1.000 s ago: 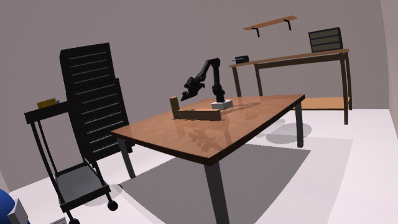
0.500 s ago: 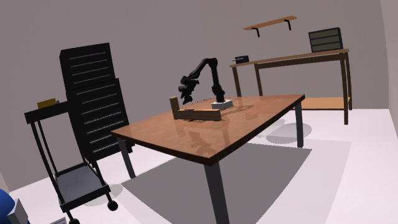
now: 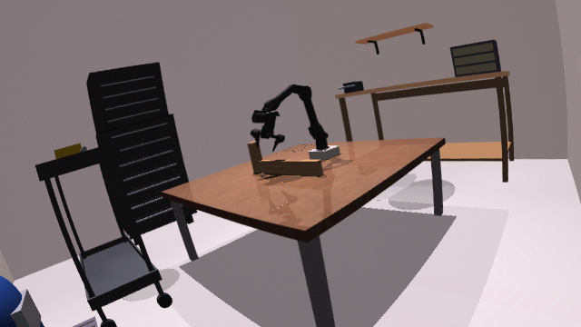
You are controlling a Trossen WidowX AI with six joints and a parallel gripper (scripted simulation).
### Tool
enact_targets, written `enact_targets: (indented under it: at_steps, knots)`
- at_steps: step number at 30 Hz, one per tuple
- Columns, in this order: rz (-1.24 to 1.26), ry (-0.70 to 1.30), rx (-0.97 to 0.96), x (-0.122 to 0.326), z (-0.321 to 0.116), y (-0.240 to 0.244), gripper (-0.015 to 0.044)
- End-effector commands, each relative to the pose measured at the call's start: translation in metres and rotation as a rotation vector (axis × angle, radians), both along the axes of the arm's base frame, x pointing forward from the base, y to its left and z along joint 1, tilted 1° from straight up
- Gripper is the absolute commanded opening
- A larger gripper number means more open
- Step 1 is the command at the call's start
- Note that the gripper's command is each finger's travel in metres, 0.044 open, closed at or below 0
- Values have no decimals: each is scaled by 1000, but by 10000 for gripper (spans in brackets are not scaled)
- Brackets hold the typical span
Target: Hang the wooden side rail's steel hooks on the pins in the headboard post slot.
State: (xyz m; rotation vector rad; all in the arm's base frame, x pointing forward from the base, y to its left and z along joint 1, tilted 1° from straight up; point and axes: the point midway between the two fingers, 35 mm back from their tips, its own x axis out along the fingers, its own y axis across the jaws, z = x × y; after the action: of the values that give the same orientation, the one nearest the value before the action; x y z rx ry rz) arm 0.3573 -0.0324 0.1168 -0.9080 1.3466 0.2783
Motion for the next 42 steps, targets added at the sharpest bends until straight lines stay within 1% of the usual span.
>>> enact_targets:
  at_steps: [1,7,9,19,21,24,42]
  knots:
    - [479,244,70,7,1,10,440]
    - [914,357,162,10,10,19,440]
    - [964,364,173,10,11,20,440]
    - [964,364,173,10,11,20,440]
    - [964,364,173,11,3,20,440]
    - [964,364,173,11,-22,20,440]
    - [964,364,173,12,-46,21,440]
